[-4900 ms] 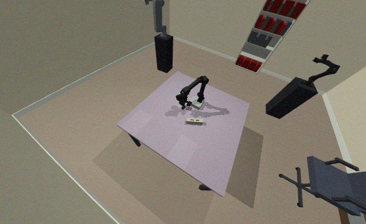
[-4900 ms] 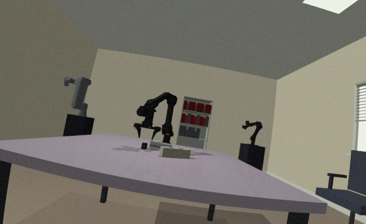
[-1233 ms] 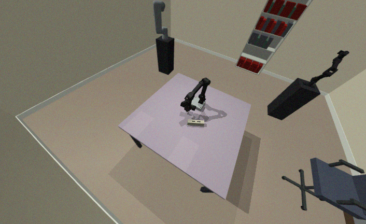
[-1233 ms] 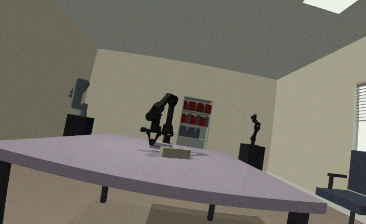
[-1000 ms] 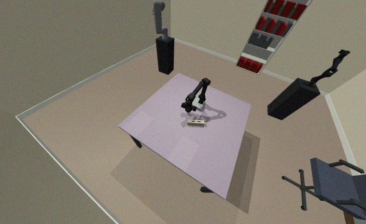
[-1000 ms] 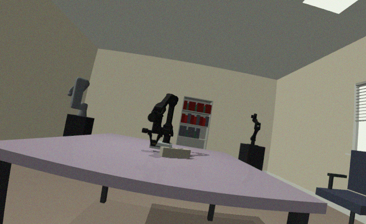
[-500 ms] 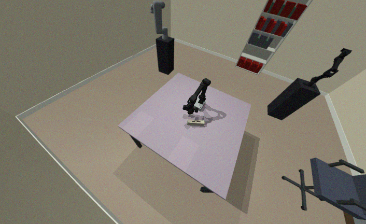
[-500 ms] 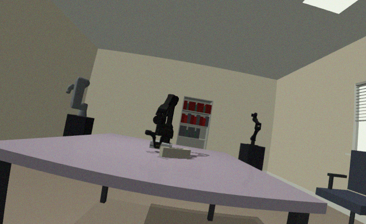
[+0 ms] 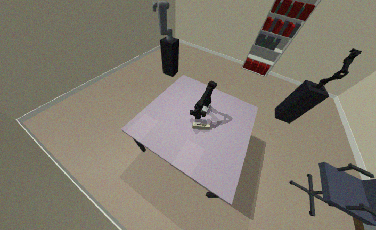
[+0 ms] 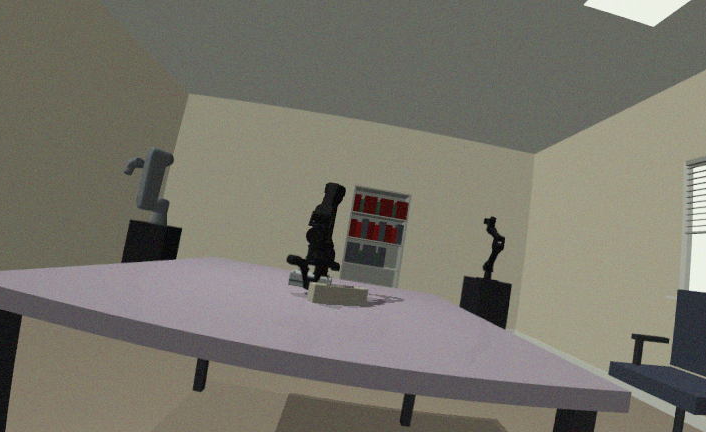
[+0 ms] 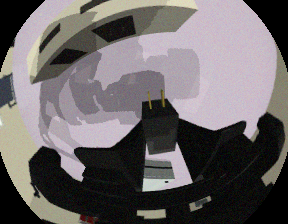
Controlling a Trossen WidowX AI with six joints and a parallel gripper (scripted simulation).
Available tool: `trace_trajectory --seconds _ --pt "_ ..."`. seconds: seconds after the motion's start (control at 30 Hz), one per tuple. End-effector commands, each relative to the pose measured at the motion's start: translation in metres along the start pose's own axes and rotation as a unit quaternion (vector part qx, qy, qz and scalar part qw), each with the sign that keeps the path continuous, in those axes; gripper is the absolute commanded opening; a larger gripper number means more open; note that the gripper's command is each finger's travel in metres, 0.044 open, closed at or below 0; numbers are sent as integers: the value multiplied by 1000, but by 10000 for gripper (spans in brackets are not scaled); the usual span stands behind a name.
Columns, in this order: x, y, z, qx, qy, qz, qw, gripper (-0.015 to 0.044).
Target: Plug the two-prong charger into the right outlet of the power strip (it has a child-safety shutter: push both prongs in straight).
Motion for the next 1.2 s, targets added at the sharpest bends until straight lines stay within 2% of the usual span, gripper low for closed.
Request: trace_trajectory --seconds 0.0,1.17 --pt "1 8 -4 4 2 11 1000 0" --pt "47 23 -3 3 0 31 1000 0"
Point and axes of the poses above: the point midway between the two fingers, 35 mm back from their tips, its own z axis back along the fingers, its own y axis across the jaws, x = y × z, the point moved 10 cm from there along z, back along the fingers, and after that the axes turned 4 degrees about -z, right-handed, at the moved point
